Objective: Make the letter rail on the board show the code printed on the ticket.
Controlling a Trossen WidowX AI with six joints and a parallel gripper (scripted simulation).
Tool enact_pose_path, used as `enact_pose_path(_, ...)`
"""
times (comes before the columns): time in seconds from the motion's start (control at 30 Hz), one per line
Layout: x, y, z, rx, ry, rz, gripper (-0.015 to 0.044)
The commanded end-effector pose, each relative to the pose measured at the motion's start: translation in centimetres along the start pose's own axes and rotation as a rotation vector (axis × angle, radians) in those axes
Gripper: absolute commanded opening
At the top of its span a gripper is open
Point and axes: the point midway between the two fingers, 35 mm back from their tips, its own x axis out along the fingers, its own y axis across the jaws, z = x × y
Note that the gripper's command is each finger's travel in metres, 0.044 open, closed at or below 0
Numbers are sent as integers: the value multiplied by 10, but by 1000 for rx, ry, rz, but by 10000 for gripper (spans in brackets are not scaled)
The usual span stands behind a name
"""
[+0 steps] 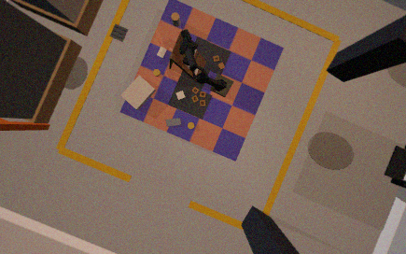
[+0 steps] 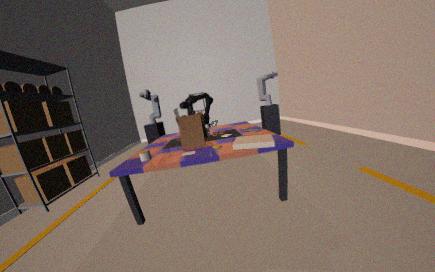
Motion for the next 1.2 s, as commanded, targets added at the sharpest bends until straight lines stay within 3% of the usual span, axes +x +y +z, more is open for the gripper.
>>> enact_pose_path(0.0,-5,-1,-6,-2,5,-2,0)
enact_pose_path(0.33,-12,-1,-13,-2,5,-2,0)
enact_pose_path(0.63,-65,6,-50,-580,-215,-43,236)
enact_pose_path(0.9,-105,20,-96,-1201,-395,-277,440)
enact_pose_path(1.17,-118,30,-120,-1533,-434,-486,440)
